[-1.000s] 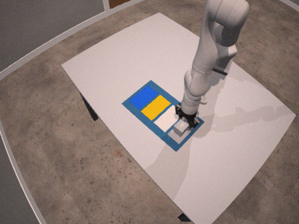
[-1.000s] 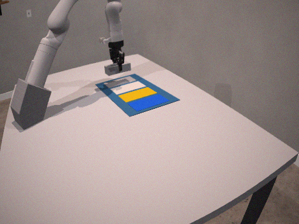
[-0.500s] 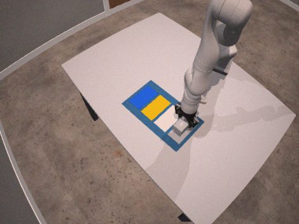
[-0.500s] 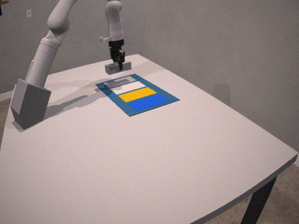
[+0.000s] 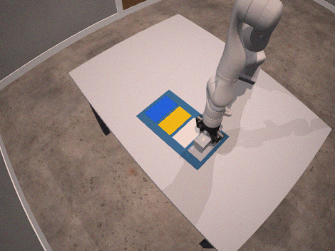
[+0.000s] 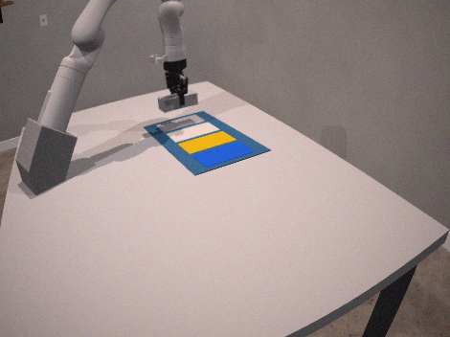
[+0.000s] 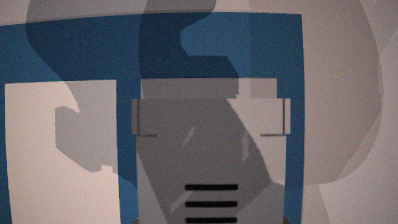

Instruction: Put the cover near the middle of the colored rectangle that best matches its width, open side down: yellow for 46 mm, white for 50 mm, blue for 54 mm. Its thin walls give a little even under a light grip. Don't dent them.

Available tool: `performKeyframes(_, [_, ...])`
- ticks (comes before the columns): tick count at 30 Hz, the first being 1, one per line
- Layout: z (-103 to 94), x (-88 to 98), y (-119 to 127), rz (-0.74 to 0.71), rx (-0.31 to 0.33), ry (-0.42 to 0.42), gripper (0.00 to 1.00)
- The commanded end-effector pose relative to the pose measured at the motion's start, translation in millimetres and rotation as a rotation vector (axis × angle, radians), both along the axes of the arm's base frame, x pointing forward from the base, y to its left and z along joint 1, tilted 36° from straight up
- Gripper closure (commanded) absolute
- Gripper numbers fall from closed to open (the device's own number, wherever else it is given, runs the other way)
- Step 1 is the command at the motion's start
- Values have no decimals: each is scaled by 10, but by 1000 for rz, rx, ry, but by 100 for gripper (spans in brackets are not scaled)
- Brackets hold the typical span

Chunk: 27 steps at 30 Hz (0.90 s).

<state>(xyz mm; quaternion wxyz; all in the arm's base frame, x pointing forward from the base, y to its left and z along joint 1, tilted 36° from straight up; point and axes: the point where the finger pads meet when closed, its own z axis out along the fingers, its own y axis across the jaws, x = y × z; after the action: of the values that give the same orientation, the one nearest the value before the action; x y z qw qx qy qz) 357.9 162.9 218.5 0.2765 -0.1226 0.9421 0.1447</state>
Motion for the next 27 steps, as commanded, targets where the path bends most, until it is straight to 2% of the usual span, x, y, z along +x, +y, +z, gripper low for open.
performKeyframes(1, [14,4,2,4,-1,-2,100])
performKeyframes(27, [-40,33,-112,4,-1,4,100])
